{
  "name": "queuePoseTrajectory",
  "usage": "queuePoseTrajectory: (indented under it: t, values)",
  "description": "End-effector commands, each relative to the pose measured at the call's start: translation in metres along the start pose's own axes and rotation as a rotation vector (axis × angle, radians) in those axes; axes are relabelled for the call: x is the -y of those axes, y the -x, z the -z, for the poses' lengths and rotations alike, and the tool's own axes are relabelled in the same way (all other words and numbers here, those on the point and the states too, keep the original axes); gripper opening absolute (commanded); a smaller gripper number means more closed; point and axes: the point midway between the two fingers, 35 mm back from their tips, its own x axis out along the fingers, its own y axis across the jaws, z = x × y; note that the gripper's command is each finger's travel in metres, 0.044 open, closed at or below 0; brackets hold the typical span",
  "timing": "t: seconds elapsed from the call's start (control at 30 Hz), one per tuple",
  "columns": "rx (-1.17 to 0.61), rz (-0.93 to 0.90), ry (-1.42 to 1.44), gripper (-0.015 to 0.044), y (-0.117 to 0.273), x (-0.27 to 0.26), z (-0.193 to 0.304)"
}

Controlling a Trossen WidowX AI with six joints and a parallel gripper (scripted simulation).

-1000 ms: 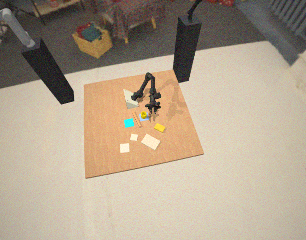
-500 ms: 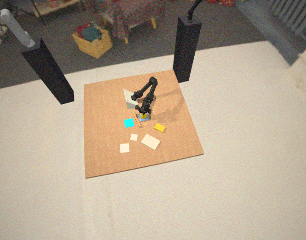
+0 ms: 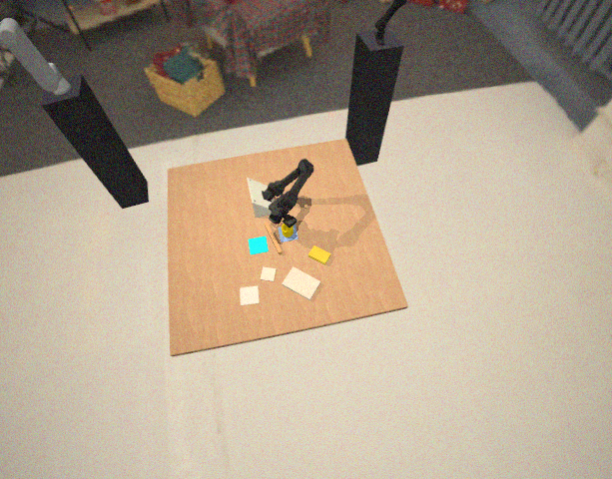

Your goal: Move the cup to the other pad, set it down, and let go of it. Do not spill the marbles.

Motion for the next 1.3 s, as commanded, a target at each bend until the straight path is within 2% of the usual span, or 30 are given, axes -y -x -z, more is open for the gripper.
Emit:
queuePoseTrajectory:
  t: [0.0, 1.27]
  values:
    - [-0.017, -0.011, -0.03, 0.0167, 0.002, -0.001, 0.001]
    - [-0.017, -0.013, -0.029, 0.0167, -0.053, -0.003, 0.001]
